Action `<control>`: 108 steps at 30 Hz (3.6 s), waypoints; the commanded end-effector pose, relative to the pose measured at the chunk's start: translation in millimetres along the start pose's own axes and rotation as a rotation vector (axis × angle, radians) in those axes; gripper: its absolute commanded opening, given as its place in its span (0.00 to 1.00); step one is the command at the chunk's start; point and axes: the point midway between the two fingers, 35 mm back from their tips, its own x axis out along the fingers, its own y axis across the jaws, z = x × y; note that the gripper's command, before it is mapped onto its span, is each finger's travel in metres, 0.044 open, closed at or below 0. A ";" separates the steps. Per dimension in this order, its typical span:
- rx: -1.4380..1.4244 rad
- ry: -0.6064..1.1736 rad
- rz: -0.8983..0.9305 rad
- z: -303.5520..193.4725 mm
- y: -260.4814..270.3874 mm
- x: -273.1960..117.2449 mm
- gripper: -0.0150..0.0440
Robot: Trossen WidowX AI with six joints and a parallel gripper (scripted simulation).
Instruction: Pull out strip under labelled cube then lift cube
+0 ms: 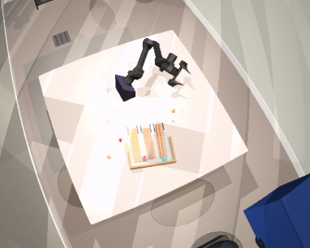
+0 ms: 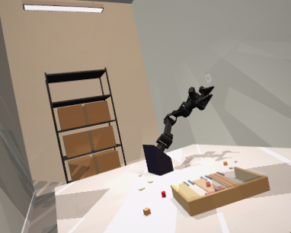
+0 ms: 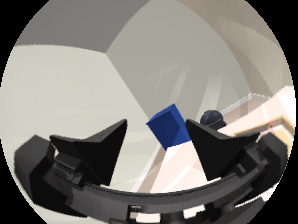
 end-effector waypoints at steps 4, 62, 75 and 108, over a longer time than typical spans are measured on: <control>-0.122 0.040 -0.121 4.2 -42.6 6.4 0.93; -0.098 1.508 -1.021 -69.7 -410.5 -71.9 0.25; -0.064 1.557 -1.042 -78.5 -412.2 -75.5 0.25; -0.063 1.557 -1.041 -119.7 -443.2 -93.3 0.25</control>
